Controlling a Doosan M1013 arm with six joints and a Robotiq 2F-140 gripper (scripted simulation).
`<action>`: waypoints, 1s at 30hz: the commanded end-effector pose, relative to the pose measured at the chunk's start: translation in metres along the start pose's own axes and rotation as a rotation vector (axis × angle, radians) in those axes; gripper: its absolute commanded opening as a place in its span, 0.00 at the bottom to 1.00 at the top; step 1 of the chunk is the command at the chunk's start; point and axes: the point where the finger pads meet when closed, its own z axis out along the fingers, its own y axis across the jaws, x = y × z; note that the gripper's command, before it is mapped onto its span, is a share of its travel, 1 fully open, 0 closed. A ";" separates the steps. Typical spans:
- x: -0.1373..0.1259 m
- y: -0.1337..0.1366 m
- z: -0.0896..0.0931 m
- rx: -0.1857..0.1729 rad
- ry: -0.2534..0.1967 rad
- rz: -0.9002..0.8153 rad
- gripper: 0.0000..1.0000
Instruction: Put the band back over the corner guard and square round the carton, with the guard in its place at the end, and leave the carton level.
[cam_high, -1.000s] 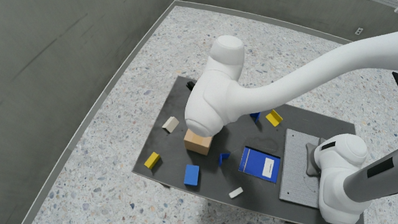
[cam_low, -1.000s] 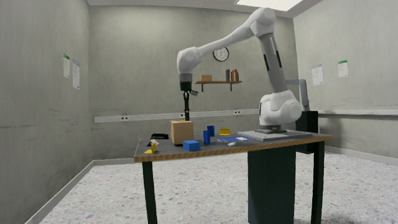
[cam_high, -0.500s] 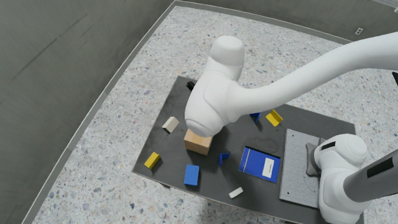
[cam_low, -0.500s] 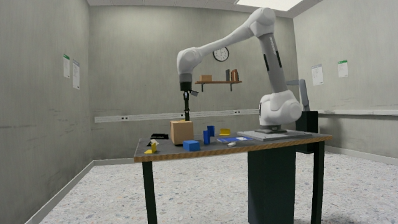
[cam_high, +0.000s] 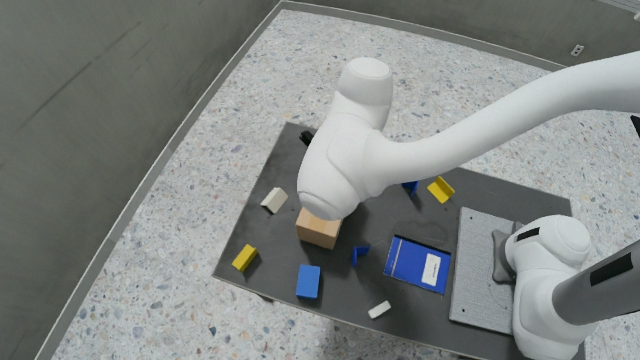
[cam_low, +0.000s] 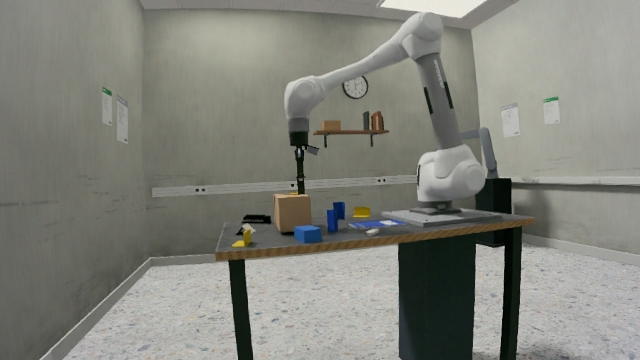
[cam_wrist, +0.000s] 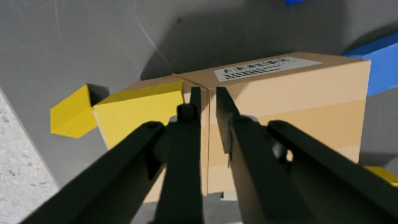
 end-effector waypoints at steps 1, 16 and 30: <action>0.000 0.000 -0.001 -0.001 -0.001 0.000 0.18; 0.000 0.000 -0.001 -0.001 -0.001 0.000 0.10; 0.000 0.000 -0.001 -0.001 -0.001 0.000 0.10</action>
